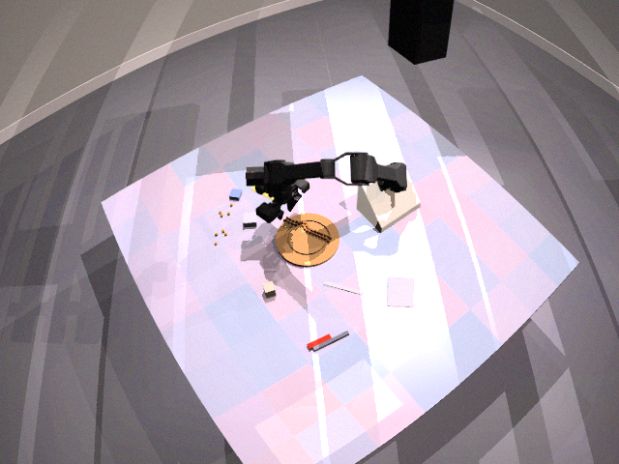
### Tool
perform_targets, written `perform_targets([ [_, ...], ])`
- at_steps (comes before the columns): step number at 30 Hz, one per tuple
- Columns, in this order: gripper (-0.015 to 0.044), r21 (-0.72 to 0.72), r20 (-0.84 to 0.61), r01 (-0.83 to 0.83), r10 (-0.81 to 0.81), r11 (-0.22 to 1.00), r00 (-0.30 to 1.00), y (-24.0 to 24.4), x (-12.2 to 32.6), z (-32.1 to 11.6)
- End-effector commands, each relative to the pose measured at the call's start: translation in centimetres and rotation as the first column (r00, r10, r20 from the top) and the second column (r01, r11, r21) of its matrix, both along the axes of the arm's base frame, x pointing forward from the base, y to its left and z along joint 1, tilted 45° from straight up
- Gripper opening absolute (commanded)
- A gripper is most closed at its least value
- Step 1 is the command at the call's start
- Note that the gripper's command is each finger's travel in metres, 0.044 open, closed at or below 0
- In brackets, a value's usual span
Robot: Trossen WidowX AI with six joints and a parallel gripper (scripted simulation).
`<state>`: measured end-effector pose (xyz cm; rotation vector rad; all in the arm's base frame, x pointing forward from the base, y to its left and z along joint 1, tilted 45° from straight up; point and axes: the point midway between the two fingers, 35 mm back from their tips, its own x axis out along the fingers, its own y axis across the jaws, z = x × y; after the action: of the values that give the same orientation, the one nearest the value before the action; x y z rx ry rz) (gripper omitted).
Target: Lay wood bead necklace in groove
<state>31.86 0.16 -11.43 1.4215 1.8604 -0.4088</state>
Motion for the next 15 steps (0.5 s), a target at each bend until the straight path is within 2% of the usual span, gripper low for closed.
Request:
perform_targets([
  [1,0.0200,0.004,-0.008,0.001,-0.001,1.000,1.000,0.5,-0.2,-0.4],
  [15,0.0200,0.008,-0.017,0.000,0.000,1.000,1.000,2.1,-0.6,-2.0],
])
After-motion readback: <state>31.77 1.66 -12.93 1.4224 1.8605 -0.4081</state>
